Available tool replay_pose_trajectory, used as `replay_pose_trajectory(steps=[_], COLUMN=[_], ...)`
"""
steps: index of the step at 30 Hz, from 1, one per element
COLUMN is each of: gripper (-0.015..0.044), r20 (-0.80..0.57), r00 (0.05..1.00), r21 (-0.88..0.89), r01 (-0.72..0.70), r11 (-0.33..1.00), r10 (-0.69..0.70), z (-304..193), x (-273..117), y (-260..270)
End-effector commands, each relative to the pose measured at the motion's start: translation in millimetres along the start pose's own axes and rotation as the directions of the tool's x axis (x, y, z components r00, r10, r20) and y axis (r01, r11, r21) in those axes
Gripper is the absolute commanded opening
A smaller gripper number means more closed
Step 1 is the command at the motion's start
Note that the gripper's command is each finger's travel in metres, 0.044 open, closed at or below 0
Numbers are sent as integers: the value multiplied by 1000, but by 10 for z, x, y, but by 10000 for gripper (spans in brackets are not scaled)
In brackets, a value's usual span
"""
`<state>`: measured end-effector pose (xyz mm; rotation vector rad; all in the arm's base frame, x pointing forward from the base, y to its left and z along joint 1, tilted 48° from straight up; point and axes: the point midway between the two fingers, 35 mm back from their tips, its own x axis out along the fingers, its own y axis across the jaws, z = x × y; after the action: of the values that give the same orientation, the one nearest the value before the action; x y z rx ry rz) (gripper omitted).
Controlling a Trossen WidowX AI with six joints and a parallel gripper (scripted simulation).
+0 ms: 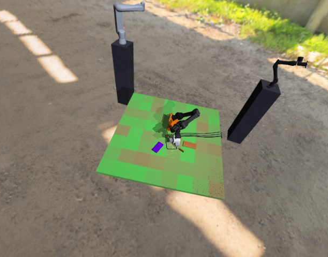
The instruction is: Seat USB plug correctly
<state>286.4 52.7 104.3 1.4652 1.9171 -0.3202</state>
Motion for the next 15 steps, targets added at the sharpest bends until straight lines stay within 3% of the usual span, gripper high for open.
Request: replay_pose_trajectory(steps=[1,15], gripper=[0,0], r20=[-3,-10], r00=[1000,1000], r21=[-7,-14], r01=[-3,-3], r11=[1000,1000], r10=[3,3], z=[0,-8], x=[7,24], y=[3,2])
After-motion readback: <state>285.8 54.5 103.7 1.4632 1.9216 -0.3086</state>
